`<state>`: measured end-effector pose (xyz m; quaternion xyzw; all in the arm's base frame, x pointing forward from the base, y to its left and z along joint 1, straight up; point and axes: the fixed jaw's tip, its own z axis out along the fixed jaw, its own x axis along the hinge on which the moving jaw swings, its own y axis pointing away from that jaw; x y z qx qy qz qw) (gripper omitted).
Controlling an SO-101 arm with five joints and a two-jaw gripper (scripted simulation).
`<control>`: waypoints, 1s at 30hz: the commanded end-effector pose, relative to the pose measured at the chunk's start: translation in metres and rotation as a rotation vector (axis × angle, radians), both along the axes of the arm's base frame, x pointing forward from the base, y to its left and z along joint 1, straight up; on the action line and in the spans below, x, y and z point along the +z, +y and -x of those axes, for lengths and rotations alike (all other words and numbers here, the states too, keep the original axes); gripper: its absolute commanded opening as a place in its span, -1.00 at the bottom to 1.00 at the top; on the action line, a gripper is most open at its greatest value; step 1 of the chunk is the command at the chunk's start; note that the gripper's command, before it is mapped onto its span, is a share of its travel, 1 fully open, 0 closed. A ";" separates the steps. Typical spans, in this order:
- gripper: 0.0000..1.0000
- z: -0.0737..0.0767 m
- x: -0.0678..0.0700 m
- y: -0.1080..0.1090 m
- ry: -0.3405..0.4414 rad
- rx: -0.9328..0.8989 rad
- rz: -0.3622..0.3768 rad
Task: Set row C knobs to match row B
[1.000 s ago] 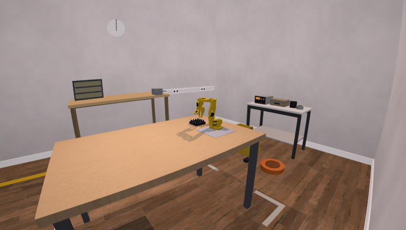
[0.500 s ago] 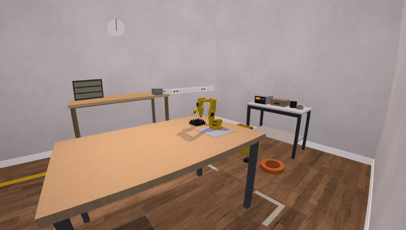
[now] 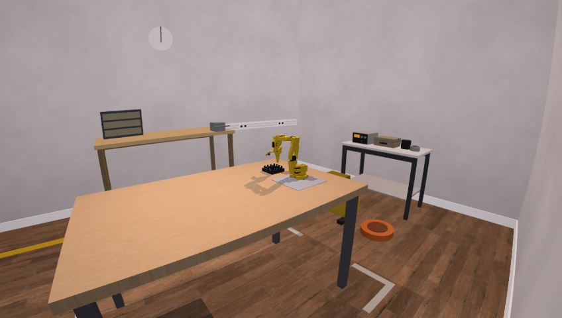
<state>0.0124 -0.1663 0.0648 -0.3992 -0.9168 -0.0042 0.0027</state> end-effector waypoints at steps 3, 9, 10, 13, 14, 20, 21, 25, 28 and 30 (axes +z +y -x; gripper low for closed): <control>-0.82 -0.001 -0.001 0.000 0.000 -0.264 0.005; -0.82 -0.001 -0.001 -0.002 0.002 -0.512 0.005; -0.82 -0.001 -0.001 -0.002 0.002 -0.512 0.005; -0.82 -0.002 -0.001 -0.003 0.003 -0.591 0.005; -0.82 -0.002 -0.001 -0.003 0.003 -0.630 0.005; -0.81 -0.002 -0.001 -0.005 0.005 -0.853 0.005; -0.81 -0.002 -0.001 -0.005 0.005 -0.887 0.005; -0.81 -0.001 -0.001 -0.006 0.006 -1.020 0.005; -0.81 -0.001 -0.001 -0.006 0.007 -1.051 0.005; -0.81 -0.001 -0.001 -0.007 0.007 -1.111 0.005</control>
